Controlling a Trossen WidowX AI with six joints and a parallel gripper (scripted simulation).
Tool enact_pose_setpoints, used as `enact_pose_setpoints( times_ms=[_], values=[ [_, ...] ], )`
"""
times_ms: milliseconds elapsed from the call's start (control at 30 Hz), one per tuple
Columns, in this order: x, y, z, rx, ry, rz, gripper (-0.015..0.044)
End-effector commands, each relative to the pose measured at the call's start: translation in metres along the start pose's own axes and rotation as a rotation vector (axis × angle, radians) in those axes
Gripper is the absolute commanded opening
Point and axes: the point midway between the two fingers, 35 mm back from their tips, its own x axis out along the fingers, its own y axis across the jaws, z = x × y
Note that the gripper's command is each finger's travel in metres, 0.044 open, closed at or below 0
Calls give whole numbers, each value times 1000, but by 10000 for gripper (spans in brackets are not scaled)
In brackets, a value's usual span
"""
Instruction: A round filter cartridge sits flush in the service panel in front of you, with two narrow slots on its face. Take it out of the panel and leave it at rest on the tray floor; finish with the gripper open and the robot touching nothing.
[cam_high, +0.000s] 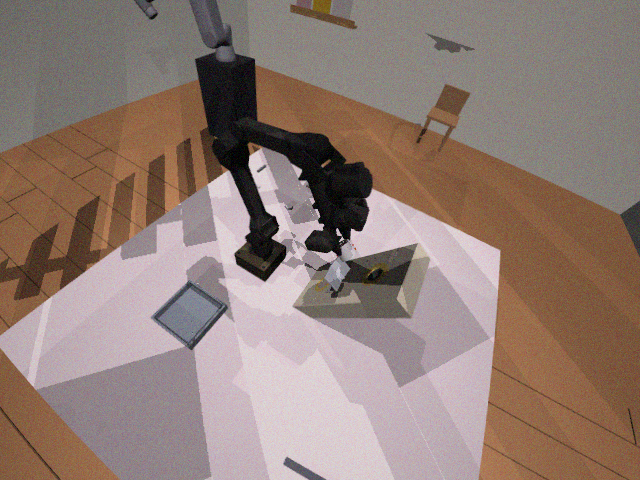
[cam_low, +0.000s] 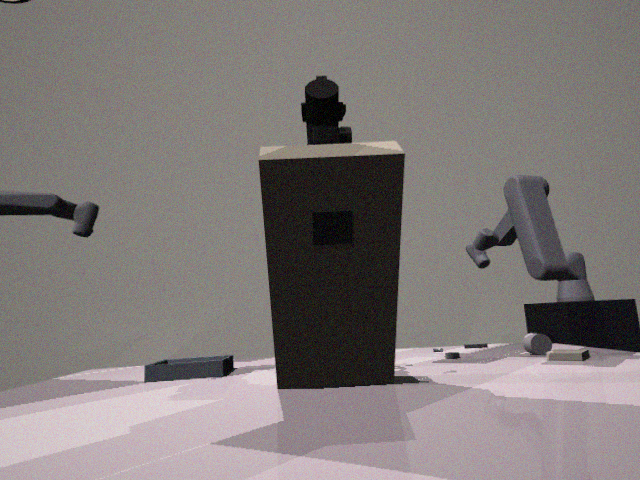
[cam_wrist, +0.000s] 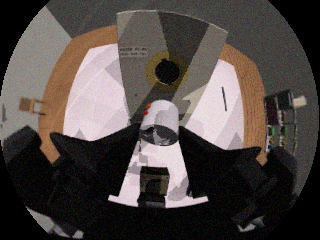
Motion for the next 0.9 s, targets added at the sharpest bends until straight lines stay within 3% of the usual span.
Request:
enact_pose_setpoints(
  times_ms=[0, 867],
  values=[
    [-15, 0, 0, -6, -8, 3, 0],
    [-1, -78, 0, 1, 3, -9, 0]
  ],
)
